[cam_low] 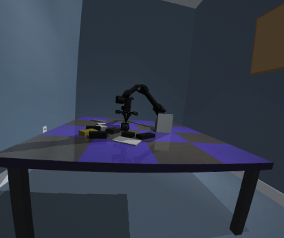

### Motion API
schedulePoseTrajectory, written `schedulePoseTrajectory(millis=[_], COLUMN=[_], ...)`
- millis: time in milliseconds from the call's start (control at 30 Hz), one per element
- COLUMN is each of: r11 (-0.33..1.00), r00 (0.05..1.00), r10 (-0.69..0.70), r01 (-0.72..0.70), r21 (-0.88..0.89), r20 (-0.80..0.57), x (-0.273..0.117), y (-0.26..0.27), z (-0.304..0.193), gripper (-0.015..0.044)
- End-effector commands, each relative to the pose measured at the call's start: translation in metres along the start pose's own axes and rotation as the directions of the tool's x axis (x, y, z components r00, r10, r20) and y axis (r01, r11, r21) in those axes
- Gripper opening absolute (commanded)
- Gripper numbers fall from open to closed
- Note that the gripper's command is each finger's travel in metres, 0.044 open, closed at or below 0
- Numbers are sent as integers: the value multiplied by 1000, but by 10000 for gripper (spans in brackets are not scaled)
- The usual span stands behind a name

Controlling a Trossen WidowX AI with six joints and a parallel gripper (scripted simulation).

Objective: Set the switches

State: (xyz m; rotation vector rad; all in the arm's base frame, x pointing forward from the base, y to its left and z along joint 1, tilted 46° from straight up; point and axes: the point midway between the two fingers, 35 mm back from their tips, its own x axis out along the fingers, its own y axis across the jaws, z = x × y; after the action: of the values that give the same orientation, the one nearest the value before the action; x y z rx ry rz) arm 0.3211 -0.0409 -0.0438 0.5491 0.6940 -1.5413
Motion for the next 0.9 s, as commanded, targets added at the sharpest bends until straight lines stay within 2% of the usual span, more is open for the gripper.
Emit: schedulePoseTrajectory(millis=[0,433,800,867], r11=[998,943,942,947], r00=[998,951,950,955], r10=[-67,-308,-311,-297], r01=[67,310,313,297], r21=[21,123,124,125], r20=[-10,-32,-32,-17], x=[0,5,5,3], y=[19,53,54,53], z=[15,75,76,67], gripper=[0,0,0,53])
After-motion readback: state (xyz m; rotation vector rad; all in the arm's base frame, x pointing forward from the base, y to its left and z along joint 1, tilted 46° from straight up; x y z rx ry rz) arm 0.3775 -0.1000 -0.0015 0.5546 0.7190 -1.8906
